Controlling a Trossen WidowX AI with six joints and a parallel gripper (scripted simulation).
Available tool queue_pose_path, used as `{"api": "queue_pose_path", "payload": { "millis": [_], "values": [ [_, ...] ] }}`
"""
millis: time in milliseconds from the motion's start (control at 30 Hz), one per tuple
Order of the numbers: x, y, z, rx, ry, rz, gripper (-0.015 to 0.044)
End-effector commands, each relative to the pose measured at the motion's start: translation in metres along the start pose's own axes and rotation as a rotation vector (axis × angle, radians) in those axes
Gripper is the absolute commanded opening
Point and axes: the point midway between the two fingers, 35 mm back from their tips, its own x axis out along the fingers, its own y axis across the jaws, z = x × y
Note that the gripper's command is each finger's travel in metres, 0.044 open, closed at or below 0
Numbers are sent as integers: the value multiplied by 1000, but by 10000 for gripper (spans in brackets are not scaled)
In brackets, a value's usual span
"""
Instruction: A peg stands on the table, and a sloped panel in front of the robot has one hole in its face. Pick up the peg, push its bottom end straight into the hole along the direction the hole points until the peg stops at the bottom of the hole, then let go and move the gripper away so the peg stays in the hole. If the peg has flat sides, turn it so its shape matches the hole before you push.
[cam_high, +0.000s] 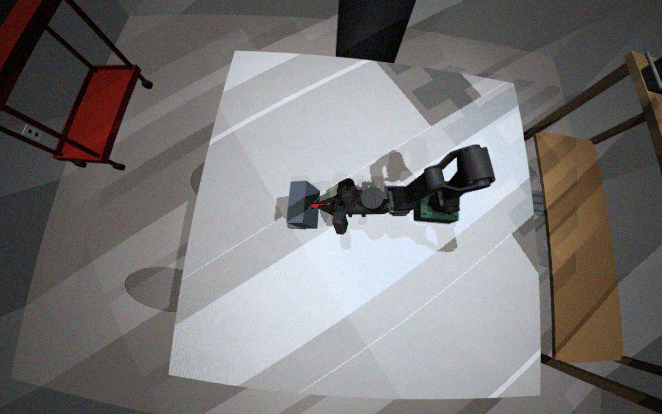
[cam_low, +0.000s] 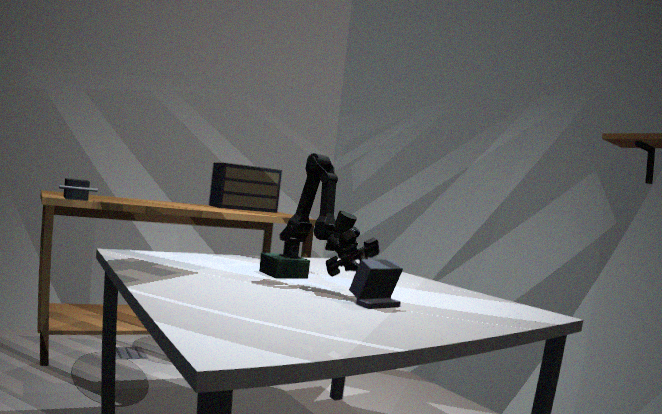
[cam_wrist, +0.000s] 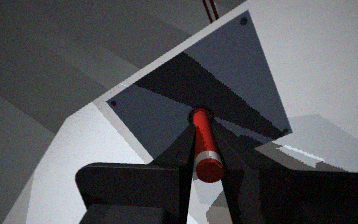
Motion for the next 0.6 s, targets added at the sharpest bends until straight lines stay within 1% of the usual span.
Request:
{"api": "queue_pose_path", "payload": {
  "millis": [0,567],
  "values": [
    [2,1,0,-4,0,4,0],
    [8,2,2,-4,-1,5,0]
  ]
}}
